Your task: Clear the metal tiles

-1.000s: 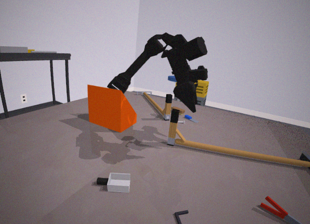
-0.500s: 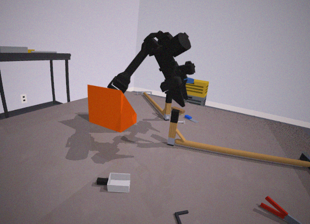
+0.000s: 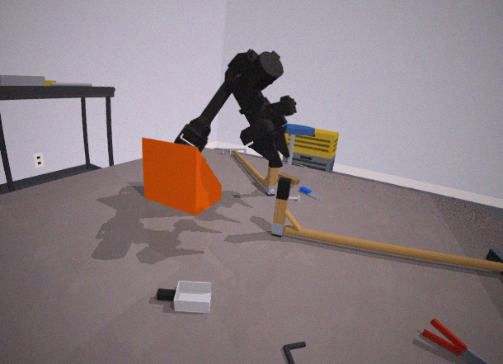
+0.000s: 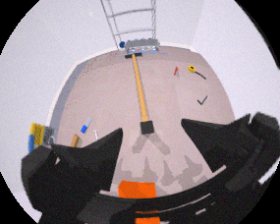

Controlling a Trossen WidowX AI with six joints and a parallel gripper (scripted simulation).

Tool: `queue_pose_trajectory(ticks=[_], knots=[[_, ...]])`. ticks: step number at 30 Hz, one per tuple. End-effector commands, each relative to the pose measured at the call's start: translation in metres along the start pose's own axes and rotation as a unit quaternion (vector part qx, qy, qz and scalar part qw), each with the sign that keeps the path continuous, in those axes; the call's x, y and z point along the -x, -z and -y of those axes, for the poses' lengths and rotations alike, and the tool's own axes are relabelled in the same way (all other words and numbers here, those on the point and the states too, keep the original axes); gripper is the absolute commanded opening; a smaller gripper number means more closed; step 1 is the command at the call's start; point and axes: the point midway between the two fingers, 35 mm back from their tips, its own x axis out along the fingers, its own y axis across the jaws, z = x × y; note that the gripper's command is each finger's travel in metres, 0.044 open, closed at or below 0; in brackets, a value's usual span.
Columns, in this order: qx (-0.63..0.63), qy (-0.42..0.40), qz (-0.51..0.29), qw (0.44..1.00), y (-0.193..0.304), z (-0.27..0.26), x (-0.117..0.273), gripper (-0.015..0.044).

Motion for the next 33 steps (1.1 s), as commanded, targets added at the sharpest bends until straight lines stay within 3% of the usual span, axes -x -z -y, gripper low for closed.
queue_pose_trajectory(ticks=[1,10,33], knots=[[0.008,0.001,0.009,1.000,0.006,-0.004,0.006,0.0440],[0.009,0.003,0.023,1.000,0.021,-0.006,0.014,0.0440],[0.010,0.004,0.022,1.000,0.043,-0.004,-0.027,0.0440]])
